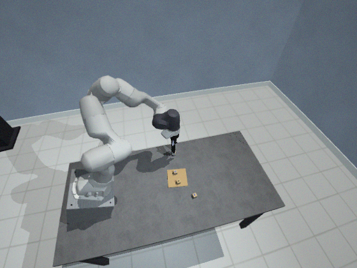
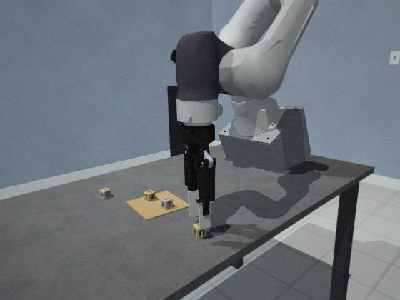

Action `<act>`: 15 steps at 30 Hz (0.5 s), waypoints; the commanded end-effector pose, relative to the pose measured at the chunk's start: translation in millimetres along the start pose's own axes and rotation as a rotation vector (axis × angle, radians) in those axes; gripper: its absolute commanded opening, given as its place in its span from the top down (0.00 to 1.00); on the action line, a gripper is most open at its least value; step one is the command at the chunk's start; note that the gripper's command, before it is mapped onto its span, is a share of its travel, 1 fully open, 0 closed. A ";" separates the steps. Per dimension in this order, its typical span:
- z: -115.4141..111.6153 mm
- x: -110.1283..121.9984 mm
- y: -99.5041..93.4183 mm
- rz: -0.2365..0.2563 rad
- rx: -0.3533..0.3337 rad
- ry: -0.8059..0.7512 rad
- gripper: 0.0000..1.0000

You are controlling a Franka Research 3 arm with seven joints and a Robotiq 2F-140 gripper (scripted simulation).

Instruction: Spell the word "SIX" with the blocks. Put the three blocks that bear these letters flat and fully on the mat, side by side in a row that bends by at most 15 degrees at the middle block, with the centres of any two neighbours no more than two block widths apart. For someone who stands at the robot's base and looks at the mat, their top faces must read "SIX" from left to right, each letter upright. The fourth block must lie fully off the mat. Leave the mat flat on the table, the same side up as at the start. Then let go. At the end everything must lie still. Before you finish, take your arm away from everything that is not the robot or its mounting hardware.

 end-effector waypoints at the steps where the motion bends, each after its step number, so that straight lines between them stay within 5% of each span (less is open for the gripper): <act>1: 0.7 0.1 0.4 -0.001 0.000 0.000 0.63; 15: 0.6 0.1 8.9 -0.001 0.000 0.000 0.63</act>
Point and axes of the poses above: the point where the finger pads meet when closed, its own y axis out along the fingers, its own x axis across the jaws, z = x × y, the point moved 6 cm from there along -y, back along the fingers, and after that the axes turned 2 degrees about -y, right-handed, at the moved point
